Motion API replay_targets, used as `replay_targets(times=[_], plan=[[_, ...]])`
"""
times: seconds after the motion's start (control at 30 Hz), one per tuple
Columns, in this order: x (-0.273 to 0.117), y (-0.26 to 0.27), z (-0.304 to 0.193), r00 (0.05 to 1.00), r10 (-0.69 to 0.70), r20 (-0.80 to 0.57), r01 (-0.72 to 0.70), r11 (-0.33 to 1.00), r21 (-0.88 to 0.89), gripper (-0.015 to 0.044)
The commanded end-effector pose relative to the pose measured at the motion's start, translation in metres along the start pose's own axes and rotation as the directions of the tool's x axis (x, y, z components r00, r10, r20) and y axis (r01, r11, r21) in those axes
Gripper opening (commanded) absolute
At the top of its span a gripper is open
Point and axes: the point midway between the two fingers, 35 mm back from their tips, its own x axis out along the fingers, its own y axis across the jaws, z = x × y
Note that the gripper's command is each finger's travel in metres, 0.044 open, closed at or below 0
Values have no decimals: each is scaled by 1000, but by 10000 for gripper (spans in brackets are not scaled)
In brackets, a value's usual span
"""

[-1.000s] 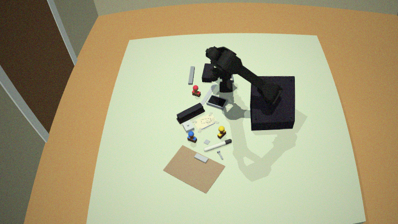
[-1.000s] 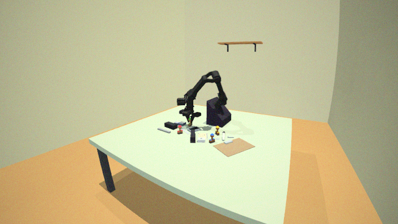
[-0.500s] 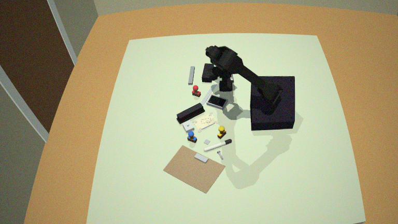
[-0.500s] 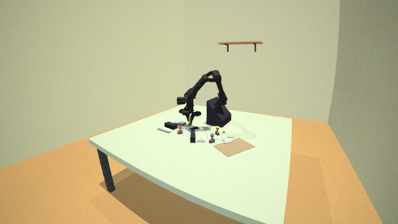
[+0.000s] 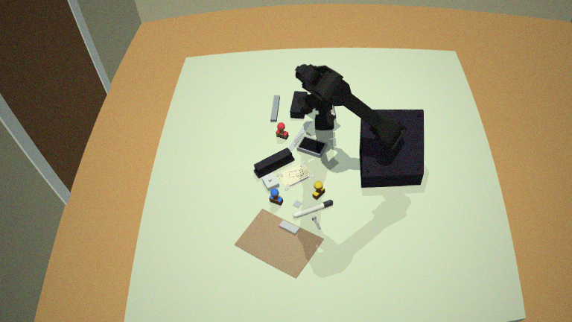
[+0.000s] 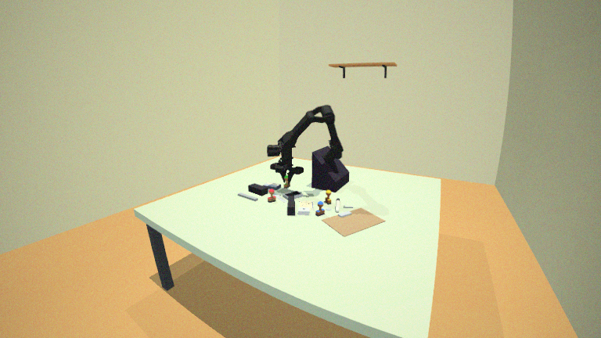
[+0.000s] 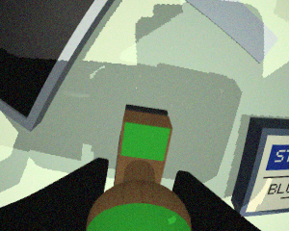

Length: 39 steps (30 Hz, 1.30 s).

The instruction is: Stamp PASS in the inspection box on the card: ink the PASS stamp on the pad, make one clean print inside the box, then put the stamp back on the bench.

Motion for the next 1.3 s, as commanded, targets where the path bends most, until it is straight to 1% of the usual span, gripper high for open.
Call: replay_targets(times=[0.0, 1.27], plan=[[-2, -1, 0, 1000, -4, -2, 4, 1000, -5, 0], [-21, 0, 0, 1000, -8, -2, 8, 1000, -4, 0]])
